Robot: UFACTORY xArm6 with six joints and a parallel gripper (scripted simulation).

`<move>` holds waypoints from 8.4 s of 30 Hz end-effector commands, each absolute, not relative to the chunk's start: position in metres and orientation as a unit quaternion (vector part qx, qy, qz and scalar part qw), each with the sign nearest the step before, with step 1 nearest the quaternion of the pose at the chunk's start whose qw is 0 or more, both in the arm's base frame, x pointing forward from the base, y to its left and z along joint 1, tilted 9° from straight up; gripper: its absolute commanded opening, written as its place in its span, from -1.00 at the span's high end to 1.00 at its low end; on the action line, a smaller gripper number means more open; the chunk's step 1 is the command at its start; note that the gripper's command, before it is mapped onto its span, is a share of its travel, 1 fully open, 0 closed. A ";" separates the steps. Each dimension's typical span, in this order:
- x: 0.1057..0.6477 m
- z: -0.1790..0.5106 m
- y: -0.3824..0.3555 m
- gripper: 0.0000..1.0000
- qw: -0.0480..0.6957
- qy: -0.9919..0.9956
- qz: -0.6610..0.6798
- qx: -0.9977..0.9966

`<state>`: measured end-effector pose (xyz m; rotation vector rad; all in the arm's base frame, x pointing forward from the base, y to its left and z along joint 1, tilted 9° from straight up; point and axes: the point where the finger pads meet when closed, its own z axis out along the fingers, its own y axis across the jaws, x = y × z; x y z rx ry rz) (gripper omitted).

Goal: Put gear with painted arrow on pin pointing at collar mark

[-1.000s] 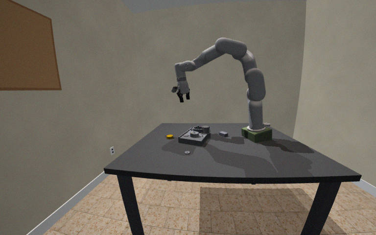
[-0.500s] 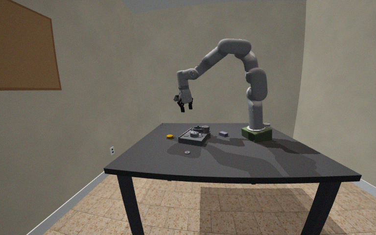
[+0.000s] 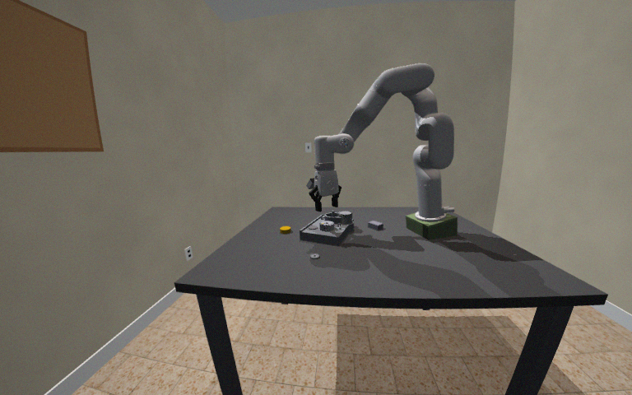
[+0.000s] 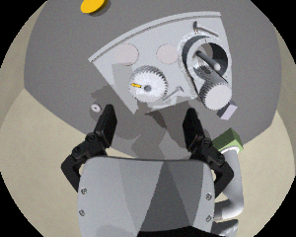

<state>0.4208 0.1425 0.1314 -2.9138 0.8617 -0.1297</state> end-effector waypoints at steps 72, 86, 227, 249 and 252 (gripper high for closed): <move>0.421 0.128 0.149 -0.87 0.049 0.162 -0.062 -0.984; 0.422 0.117 0.150 -0.87 0.049 0.162 -0.062 -0.984; 0.432 0.057 0.155 -0.87 0.049 0.162 -0.062 -0.984; 0.433 0.053 0.155 -0.87 0.049 0.162 -0.062 -0.984; 0.433 0.053 0.155 -0.87 0.049 0.162 -0.062 -0.984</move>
